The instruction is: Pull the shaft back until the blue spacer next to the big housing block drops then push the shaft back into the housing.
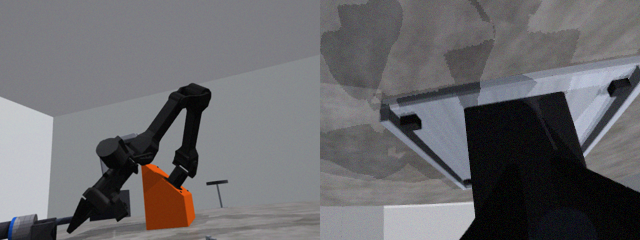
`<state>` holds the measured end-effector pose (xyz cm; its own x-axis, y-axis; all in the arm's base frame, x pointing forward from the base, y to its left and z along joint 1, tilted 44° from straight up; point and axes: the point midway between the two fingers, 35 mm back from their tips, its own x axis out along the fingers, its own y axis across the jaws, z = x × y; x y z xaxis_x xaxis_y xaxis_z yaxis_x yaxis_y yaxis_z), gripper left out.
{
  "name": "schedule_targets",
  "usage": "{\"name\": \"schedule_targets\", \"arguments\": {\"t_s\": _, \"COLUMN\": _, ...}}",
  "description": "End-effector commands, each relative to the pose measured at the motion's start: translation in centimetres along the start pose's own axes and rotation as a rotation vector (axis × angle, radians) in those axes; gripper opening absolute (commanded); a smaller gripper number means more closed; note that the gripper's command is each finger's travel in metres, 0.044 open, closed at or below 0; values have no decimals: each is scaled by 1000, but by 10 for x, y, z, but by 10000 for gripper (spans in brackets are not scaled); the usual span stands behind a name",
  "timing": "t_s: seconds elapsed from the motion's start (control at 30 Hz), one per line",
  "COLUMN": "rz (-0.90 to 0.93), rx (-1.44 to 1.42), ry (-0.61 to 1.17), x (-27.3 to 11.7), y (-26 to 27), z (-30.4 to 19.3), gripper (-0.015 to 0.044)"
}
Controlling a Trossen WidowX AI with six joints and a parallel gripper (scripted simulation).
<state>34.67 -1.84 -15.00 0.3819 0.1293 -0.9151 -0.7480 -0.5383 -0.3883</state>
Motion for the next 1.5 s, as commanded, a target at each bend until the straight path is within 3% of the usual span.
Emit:
{"name": "schedule_targets", "arguments": {"t_s": 0.0, "rz": 3, "rx": 4, "ry": 1, "x": -1, "y": 1, "z": 1, "gripper": 0}}
{"name": "schedule_targets", "arguments": {"t_s": 1.47, "rz": 3, "rx": 4, "ry": 1, "x": -3, "y": 1, "z": 4, "gripper": 0}}
